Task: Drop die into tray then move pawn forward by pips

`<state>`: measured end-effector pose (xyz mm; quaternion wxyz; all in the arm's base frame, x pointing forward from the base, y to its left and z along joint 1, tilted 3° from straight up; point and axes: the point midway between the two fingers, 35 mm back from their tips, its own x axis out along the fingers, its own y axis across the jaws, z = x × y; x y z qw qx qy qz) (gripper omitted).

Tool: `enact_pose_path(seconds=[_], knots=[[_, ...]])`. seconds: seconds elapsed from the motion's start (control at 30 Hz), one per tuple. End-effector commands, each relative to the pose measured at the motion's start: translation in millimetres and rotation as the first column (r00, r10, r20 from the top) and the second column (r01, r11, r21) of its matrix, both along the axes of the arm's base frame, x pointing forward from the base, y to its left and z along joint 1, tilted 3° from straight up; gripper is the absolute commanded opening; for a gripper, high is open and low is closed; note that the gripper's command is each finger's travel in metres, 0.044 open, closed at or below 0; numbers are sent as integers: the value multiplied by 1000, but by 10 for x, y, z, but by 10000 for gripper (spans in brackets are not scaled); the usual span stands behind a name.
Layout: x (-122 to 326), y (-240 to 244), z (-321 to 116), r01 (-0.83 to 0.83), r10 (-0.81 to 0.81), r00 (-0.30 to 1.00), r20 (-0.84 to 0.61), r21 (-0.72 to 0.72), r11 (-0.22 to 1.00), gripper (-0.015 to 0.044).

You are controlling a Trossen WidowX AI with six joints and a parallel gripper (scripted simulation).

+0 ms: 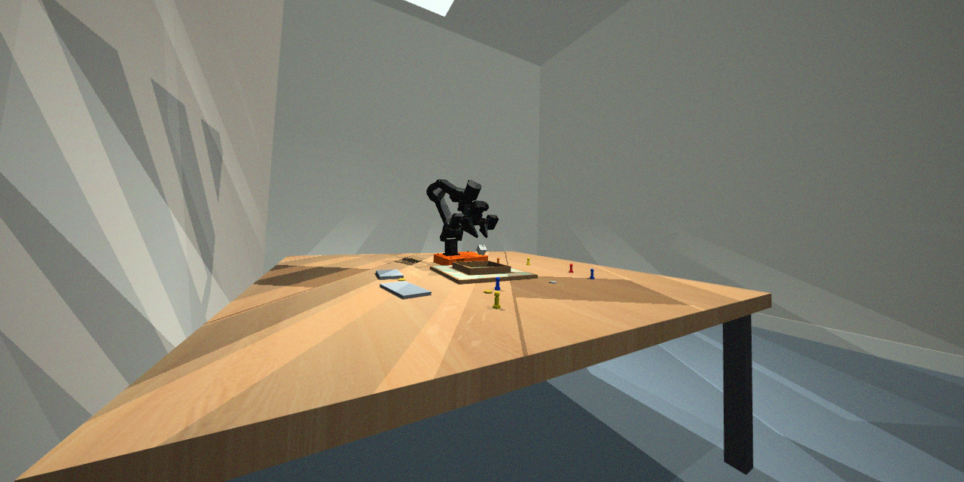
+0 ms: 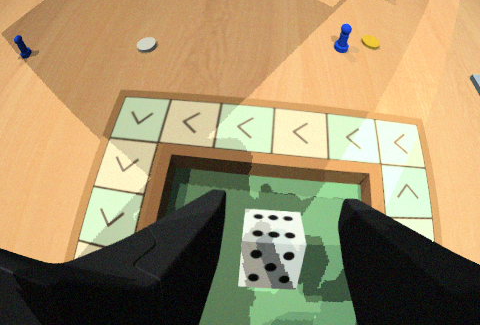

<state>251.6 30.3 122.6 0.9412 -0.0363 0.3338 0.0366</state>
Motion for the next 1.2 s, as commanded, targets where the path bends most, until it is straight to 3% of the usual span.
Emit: enact_pose_path(seconds=[0.0,0.23,0.47,0.73,0.83,0.9,1.17], knots=[[3,4,64,0,0,1000,-1,-1,1000,262],[-11,19,391,0,0,1000,-13,-6,1000,440],[100,21,197,4,-18,941,-338,-44,999,440],[202,12,-72,3,-59,721,-691,-83,997,440],[217,9,-125,3,-68,664,-745,-89,996,440],[217,11,-77,-4,-57,718,-694,-86,996,440],[-168,725,-326,-45,-23,682,-731,-73,996,230]])
